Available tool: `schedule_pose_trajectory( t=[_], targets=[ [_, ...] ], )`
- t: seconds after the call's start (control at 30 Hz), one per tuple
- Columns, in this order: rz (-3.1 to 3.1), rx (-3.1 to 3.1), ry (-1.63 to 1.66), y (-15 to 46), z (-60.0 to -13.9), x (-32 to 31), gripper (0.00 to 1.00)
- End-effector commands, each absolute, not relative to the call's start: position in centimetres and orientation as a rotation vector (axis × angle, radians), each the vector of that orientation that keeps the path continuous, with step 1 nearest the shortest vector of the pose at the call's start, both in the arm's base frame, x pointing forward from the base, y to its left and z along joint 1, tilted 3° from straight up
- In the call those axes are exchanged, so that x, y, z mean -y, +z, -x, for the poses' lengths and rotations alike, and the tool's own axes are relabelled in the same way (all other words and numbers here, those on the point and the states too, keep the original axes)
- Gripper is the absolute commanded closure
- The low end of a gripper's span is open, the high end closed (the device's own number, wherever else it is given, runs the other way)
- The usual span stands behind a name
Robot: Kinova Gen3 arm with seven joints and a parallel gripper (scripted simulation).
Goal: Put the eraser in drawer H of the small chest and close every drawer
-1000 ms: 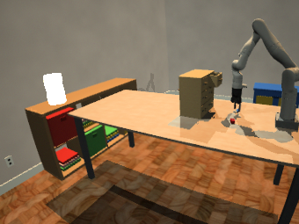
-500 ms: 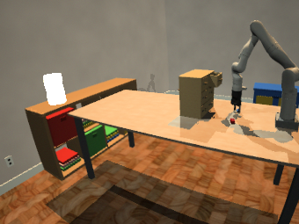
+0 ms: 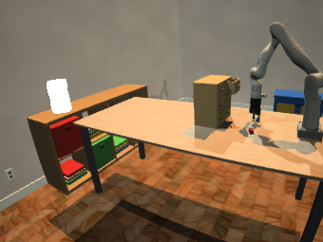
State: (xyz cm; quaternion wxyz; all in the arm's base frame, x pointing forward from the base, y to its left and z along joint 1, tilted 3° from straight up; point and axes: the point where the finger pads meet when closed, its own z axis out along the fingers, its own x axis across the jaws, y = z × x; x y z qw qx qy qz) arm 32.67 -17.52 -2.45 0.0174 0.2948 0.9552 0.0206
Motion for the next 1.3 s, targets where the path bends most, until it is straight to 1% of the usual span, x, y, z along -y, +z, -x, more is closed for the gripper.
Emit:
schedule_pose_trajectory(
  t=[0.0, 0.17, 0.2, 0.93, 1.27],
  targets=[
    [-0.916, -2.967, 0.063, -2.4, -32.7, 17.5, 0.25],
    [-0.916, -2.967, 0.063, -2.4, -32.7, 17.5, 0.25],
    [-0.916, -2.967, 0.063, -2.4, -32.7, 17.5, 0.55],
    [-0.916, -2.967, 0.063, -2.3, -32.7, 17.5, 0.55],
    [-0.916, -2.967, 0.063, -0.5, -32.6, 17.6, 0.55]
  ],
)
